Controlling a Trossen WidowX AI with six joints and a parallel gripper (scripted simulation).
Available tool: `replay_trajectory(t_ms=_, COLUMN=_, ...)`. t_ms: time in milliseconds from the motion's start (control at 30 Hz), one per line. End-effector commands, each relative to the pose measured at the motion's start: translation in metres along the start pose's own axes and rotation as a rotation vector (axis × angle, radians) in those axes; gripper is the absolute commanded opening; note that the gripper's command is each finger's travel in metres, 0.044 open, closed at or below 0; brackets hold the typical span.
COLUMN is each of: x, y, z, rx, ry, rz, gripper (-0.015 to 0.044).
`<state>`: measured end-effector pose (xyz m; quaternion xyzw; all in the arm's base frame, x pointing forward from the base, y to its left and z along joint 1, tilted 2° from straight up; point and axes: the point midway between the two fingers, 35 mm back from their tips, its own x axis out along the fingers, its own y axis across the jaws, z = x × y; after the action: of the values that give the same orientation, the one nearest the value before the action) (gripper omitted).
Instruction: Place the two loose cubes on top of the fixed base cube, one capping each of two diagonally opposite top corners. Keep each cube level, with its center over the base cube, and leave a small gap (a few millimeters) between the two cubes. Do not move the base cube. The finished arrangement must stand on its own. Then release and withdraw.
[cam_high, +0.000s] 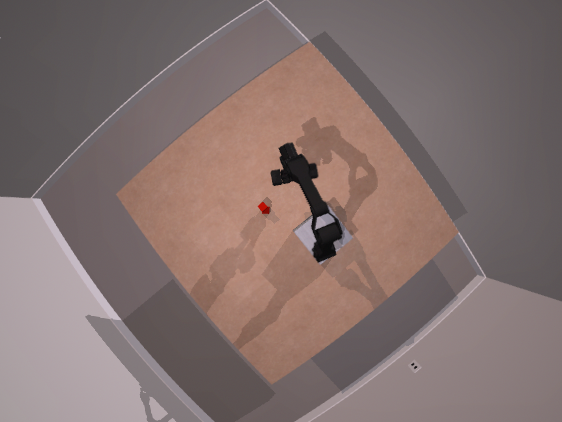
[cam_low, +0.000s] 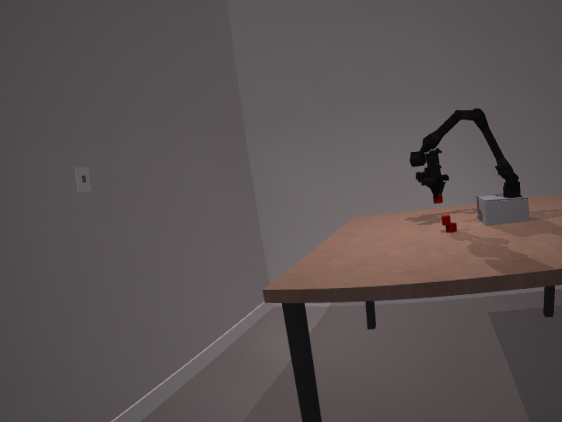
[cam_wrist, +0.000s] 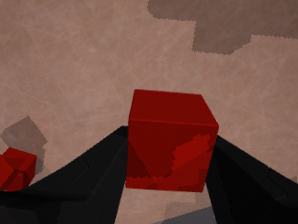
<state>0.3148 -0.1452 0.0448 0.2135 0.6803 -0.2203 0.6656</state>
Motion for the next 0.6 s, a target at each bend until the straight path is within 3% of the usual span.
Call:
replay_trajectory(t_ms=0, x=-0.009, y=0.0, z=0.001, rx=0.001, ry=-0.007, rz=0.003, gripper=0.0105)
replay_trajectory(t_ms=567, x=-0.008, y=0.039, z=-0.022, rx=-0.122, ry=-0.006, rz=0.006, gripper=0.0105)
